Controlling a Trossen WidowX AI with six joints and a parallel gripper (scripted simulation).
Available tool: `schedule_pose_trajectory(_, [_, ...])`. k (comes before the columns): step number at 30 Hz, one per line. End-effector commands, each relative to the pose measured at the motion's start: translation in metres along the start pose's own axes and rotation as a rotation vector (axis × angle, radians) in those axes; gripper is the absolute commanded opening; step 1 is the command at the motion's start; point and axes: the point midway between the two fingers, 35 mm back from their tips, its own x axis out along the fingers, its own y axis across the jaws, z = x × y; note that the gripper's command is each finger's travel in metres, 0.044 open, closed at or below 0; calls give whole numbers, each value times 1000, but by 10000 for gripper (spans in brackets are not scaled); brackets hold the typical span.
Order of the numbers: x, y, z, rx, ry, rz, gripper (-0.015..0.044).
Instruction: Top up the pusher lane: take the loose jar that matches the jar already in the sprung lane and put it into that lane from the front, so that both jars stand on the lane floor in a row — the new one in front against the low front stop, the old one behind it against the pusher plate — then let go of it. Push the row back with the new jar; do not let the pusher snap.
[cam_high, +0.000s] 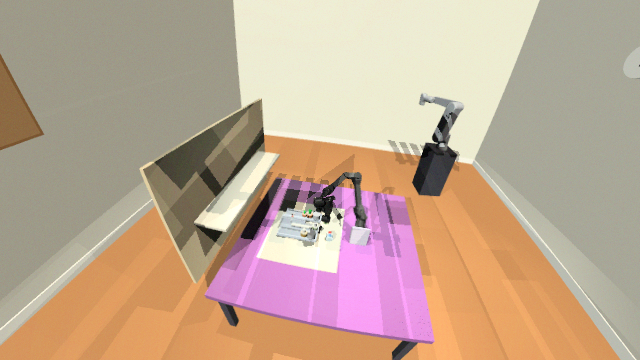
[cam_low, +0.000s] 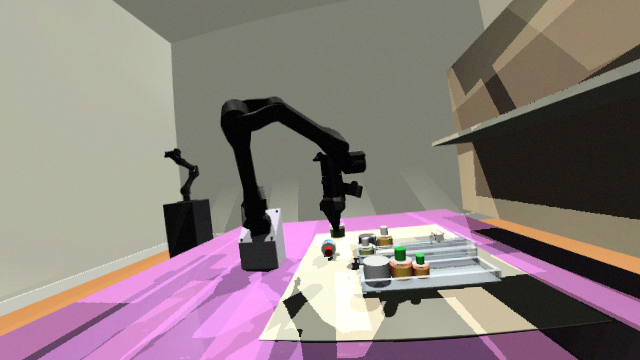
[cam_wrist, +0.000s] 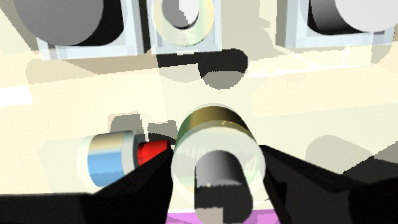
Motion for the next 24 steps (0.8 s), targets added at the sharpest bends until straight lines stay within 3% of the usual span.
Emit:
schedule_pose_trajectory(1, [12, 8, 16, -1, -4, -5, 0])
schedule_pose_trajectory(24, [47, 15, 29, 0, -4, -7, 0])
